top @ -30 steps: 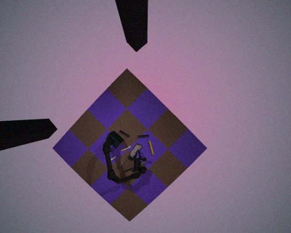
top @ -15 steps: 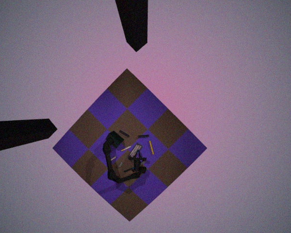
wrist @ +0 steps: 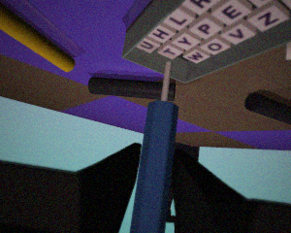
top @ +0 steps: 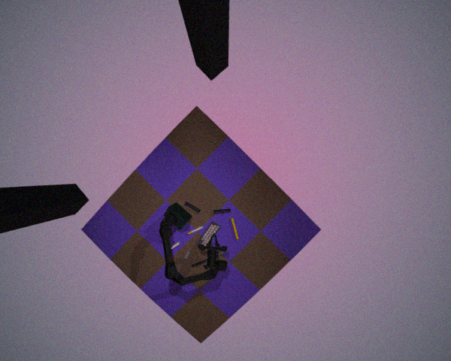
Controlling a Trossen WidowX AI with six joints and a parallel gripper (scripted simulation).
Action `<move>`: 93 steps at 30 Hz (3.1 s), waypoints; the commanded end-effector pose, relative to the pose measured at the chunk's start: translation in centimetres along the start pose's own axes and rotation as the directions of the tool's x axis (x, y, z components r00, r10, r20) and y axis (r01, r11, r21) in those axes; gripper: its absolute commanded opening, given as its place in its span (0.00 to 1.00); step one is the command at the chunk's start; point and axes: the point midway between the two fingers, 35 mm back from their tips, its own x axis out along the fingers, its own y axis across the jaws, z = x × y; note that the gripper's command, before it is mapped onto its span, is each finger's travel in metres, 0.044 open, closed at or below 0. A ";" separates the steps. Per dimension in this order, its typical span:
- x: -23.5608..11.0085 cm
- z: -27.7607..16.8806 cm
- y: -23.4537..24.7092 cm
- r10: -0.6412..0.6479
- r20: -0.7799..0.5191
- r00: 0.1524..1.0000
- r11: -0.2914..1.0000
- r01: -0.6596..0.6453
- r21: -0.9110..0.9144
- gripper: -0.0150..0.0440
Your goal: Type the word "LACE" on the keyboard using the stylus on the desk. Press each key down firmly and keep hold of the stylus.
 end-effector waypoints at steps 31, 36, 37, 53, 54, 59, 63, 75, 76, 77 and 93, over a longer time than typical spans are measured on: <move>-4.5 4.3 -6.2 0.001 -0.008 1.000 1.000 -0.001 0.014 0.25; -4.5 4.3 -6.2 0.001 -0.008 1.000 1.000 -0.001 0.014 0.25; -4.4 4.4 -6.2 0.001 -0.008 1.000 1.000 -0.001 0.014 0.30; -4.4 4.6 -6.4 0.001 -0.008 1.000 1.000 -0.001 0.014 0.39; -4.4 4.6 -6.4 0.001 -0.008 1.000 1.000 -0.001 0.014 0.39; -4.3 4.8 -6.4 0.001 -0.008 1.000 1.000 -0.001 0.014 0.39; -4.2 5.0 -6.4 0.001 -0.008 1.000 1.000 -0.001 0.014 0.39; -3.9 5.5 -6.4 0.001 -0.008 1.000 1.000 -0.001 0.014 0.39; -3.9 5.5 -6.4 0.001 -0.008 1.000 1.000 -0.001 0.014 0.39; -3.9 5.5 -6.4 0.001 -0.008 1.000 1.000 -0.001 0.014 0.39; -3.6 6.0 -6.4 0.000 -0.008 1.000 1.000 0.000 0.014 0.39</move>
